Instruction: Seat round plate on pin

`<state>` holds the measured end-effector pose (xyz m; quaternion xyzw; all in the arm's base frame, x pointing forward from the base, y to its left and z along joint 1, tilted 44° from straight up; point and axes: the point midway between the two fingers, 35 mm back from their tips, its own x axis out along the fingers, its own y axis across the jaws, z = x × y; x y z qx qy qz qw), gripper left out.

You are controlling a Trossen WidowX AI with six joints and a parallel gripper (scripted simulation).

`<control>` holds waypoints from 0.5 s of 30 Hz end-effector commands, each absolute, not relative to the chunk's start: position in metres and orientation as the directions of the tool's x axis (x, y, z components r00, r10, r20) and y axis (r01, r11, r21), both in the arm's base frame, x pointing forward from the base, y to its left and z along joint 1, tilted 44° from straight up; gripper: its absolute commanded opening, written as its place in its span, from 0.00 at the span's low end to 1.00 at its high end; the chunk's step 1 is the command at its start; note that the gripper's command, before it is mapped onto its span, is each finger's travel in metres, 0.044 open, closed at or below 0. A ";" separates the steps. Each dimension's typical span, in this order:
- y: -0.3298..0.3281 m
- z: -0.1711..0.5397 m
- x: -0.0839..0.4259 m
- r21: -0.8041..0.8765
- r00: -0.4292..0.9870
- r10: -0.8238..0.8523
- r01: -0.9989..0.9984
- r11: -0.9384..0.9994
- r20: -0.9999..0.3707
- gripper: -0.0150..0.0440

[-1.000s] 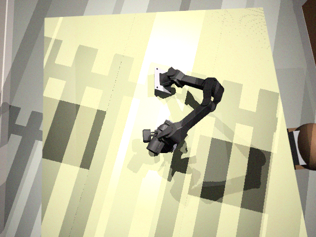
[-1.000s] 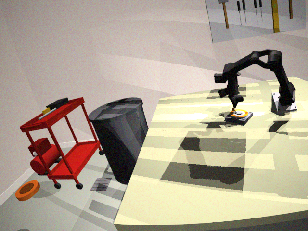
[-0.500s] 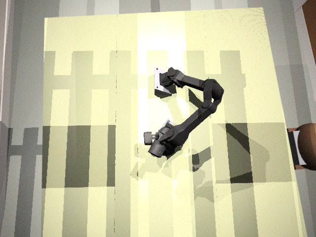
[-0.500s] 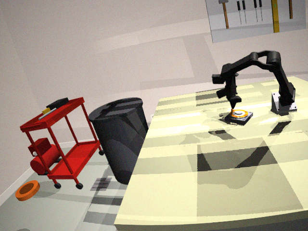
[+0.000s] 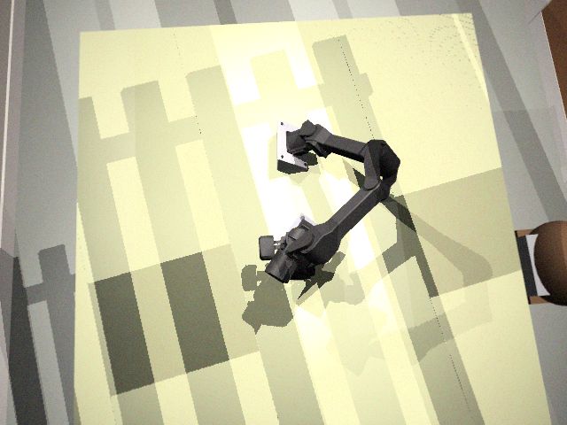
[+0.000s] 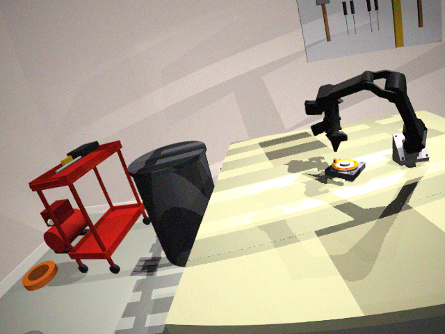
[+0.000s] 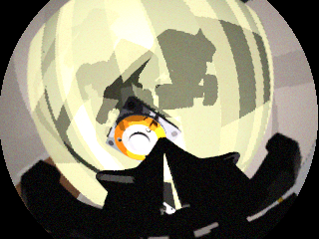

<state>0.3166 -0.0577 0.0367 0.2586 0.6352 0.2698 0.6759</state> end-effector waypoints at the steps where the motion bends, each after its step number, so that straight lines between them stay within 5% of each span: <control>1: -0.067 0.047 0.316 0.687 0.053 0.688 -0.045 0.726 -0.724 0.25; 15: -0.061 0.040 0.316 0.691 0.051 0.692 -0.035 0.722 -0.720 0.25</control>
